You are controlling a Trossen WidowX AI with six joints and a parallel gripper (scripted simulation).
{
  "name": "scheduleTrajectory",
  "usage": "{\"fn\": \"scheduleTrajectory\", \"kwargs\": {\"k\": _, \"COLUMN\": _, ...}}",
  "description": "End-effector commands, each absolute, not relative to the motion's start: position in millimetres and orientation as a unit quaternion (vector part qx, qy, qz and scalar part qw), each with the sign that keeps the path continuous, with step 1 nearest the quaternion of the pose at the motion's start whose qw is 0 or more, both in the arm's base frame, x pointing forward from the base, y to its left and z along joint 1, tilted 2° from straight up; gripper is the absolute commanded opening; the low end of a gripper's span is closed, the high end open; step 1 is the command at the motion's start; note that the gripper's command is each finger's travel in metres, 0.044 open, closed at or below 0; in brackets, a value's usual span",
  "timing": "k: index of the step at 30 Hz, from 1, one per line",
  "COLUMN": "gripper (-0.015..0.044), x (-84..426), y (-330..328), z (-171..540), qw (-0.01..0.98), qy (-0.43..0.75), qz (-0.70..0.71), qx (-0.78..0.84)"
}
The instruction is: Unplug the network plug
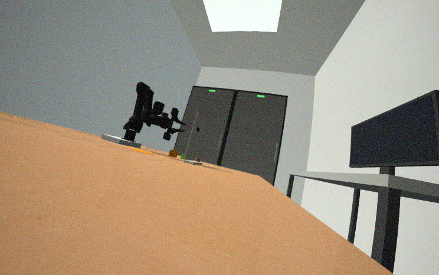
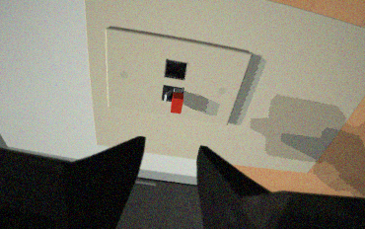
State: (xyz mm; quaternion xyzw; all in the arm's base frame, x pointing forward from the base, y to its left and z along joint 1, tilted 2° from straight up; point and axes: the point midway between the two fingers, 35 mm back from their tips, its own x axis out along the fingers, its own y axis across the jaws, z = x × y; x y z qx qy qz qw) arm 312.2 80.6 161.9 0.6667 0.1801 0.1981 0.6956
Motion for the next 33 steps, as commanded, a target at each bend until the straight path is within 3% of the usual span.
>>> {"fn": "scheduleTrajectory", "kwargs": {"k": 1, "gripper": 0.0156, "x": 318.4, "y": 81.0, "z": 164.1, "qw": 0.697, "qy": 0.176, "qz": 0.198, "qx": 0.666}}
{"fn": "scheduleTrajectory", "kwargs": {"k": 33, "gripper": 0.0156, "x": 363.2, "y": 93.9, "z": 166.5, "qw": 0.697, "qy": 0.174, "qz": 0.200, "qx": 0.666}}
